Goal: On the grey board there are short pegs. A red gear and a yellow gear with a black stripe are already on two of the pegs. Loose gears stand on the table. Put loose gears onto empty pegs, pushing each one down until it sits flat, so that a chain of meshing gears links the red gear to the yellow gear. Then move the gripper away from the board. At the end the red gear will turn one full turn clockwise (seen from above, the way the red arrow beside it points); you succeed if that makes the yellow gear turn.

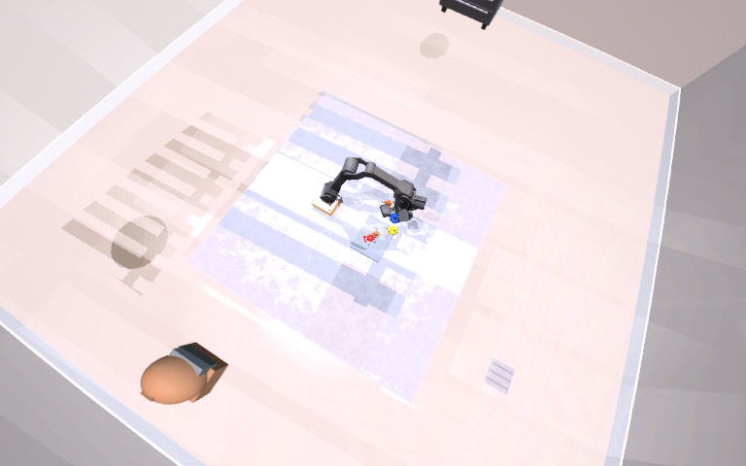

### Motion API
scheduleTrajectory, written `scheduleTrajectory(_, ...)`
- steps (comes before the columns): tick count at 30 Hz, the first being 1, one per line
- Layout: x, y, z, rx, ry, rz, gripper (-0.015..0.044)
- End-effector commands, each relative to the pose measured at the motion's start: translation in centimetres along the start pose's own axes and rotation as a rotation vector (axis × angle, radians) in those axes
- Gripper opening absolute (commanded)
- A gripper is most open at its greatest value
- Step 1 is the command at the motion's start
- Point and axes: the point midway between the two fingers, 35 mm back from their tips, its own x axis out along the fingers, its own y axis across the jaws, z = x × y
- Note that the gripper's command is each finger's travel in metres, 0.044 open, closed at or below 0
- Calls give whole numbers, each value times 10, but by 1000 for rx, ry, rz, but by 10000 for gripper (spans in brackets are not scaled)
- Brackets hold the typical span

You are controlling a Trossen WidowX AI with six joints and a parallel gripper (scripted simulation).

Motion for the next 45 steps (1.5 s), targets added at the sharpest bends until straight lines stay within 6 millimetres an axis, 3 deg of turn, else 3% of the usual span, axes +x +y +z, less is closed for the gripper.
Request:
scheduleTrajectory(1,1,3,1,47,-6,-5,440)
scheduleTrajectory(10,23,3,1,47,-6,-5,440)
scheduleTrajectory(17,25,3,0,47,-6,-5,440)
scheduleTrajectory(33,50,3,0,47,-6,-5,440)
scheduleTrajectory(45,51,3,0,47,-6,-5,440)
